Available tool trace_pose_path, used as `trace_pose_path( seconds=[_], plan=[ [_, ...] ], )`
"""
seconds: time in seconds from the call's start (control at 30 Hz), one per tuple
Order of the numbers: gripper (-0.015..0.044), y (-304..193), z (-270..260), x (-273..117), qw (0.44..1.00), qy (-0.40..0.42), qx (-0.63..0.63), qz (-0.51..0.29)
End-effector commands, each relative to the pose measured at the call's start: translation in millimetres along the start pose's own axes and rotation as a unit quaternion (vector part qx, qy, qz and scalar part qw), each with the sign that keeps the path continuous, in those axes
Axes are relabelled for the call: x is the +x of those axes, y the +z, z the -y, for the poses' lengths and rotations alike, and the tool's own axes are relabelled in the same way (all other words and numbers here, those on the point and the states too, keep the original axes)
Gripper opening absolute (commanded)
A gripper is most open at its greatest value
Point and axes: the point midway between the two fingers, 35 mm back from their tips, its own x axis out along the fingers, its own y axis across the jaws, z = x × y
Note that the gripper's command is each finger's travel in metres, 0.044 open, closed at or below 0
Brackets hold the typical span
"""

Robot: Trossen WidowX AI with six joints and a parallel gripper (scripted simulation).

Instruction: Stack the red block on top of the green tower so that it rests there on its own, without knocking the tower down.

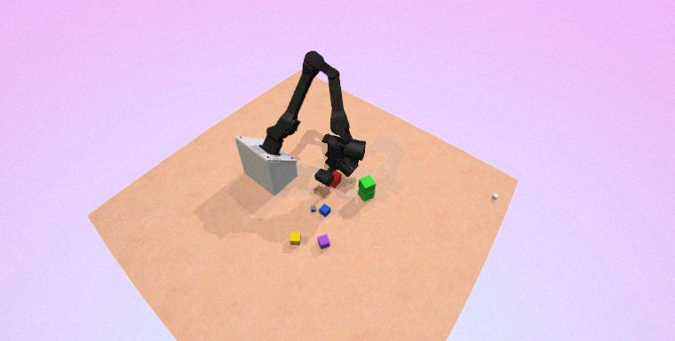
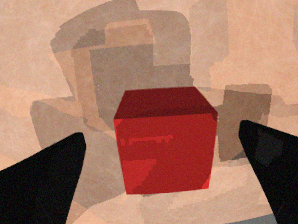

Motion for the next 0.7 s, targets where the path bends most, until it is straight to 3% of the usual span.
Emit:
trace_pose_path(
  seconds=[0.0,0.67],
  plan=[
    [0.044,-3,2,7,1.0,-0.002,0.005,-0.004],
    [0.044,-5,1,22,1.0,-0.001,0.005,-0.004]
  ],
)
